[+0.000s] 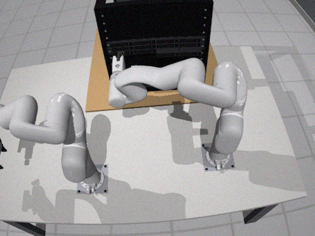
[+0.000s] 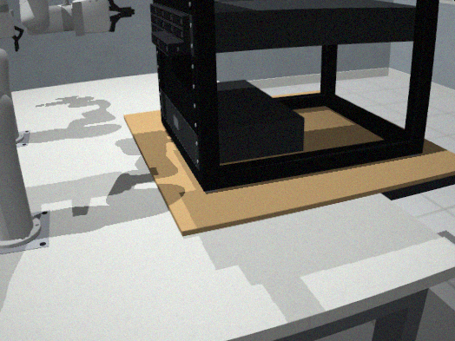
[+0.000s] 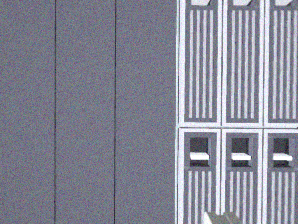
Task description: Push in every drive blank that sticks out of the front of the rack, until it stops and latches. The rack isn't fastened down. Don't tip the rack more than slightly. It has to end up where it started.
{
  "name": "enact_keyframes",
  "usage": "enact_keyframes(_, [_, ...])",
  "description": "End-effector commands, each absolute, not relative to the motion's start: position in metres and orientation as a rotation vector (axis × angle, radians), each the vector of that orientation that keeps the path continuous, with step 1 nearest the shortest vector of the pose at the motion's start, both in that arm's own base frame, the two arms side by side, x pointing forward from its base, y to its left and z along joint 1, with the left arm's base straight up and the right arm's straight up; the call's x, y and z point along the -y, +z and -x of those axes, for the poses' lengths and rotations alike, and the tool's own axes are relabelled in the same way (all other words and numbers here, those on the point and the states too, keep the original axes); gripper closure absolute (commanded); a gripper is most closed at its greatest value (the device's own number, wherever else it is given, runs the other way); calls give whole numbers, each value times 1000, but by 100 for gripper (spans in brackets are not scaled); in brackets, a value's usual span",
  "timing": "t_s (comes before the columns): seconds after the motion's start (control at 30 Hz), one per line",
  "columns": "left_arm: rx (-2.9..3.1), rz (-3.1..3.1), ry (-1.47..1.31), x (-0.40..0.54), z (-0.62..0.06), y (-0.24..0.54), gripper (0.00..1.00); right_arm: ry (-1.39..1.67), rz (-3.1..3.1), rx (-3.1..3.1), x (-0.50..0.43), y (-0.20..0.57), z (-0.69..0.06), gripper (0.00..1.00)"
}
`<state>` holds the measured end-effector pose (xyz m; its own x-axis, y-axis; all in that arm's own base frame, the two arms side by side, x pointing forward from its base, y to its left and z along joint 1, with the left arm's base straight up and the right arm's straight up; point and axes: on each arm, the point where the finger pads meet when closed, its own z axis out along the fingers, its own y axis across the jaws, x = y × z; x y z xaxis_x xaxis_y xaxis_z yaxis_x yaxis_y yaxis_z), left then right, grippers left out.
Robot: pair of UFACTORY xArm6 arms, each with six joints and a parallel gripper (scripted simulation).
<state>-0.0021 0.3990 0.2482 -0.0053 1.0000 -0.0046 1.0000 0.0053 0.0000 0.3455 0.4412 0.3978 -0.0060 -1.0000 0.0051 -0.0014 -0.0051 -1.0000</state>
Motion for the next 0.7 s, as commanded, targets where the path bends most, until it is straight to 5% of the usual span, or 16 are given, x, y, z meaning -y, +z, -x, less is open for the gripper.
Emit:
enact_keyframes(0.0, [-2227, -2216, 0, -400, 2, 250, 0, -1212, 1207, -1212, -443, 400, -355, 100])
enact_keyframes(0.67, [-2227, -2216, 0, -400, 2, 250, 0, -1212, 1207, -1212, -443, 400, -359, 100])
